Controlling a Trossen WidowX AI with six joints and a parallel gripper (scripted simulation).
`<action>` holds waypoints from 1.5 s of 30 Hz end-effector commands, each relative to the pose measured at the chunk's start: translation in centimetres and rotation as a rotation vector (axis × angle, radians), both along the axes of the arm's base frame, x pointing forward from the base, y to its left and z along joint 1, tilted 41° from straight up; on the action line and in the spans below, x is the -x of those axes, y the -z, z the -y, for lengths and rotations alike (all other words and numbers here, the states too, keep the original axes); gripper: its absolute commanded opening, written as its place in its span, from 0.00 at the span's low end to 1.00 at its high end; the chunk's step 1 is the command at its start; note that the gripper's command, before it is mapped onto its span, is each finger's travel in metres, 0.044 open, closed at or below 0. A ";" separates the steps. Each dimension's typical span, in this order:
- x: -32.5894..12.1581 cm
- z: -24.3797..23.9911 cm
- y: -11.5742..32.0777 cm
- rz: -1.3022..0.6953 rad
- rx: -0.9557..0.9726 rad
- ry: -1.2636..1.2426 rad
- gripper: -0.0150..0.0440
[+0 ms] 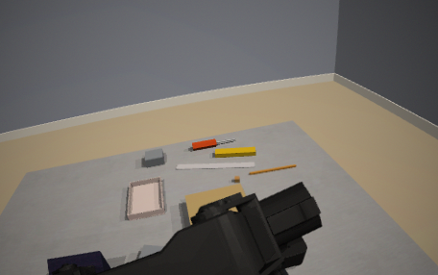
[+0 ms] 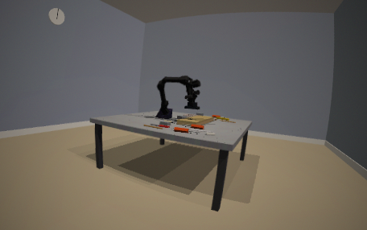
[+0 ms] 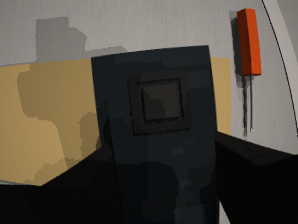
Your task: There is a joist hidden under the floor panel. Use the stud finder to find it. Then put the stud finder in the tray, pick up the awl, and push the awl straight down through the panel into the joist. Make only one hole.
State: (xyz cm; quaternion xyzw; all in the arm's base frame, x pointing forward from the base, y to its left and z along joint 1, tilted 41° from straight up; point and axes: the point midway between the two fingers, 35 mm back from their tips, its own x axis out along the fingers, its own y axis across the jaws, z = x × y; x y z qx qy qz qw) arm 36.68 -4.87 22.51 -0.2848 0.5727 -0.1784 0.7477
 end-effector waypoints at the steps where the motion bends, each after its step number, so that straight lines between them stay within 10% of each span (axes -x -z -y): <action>1: -1.2 -3.5 2.2 -0.056 -0.025 -0.100 0.25; 22: 0.0 -20.3 14.6 -0.369 -0.089 -0.540 0.25; 45: 12.2 -33.3 27.9 -0.741 -0.060 -0.960 0.25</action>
